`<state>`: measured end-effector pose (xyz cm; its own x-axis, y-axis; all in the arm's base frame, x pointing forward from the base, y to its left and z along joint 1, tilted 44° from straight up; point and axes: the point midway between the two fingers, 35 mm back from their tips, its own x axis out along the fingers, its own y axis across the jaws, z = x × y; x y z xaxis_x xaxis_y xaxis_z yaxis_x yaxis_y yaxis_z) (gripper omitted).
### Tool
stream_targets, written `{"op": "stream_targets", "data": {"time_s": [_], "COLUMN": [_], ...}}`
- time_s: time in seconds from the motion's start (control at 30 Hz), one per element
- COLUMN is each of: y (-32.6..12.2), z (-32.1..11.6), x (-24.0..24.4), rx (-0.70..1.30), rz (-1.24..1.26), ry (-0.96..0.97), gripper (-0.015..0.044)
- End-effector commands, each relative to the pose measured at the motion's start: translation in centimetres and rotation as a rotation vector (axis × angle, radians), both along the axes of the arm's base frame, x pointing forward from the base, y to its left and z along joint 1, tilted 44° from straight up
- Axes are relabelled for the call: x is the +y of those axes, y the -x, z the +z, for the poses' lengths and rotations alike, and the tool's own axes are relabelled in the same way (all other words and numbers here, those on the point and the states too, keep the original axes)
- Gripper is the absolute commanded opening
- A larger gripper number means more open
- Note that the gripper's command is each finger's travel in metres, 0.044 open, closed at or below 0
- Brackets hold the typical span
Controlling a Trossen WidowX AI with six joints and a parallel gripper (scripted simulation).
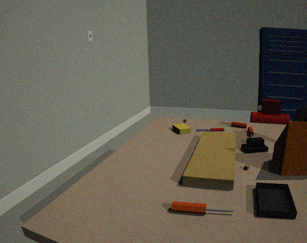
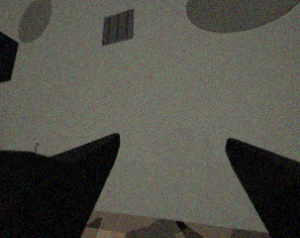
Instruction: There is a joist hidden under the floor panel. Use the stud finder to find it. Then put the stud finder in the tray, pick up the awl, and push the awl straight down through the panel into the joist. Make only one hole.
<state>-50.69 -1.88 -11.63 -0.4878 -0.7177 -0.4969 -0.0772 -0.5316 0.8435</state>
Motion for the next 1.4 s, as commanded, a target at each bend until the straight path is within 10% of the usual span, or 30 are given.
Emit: {"op": "stream_targets", "data": {"time_s": [0.0,0.63,1.37], "y": [-0.1,-9.2,-40.5], "z": [-0.1,5.8,13.6], "x": [0.1,27.8,44.1], "rx": [-0.006,-0.076,-0.410], "rz": [-0.007,-0.606,-1.197], "ry": [-0.002,-0.331,-0.696], "gripper": [0.0426,0.0440,0.0440]}}
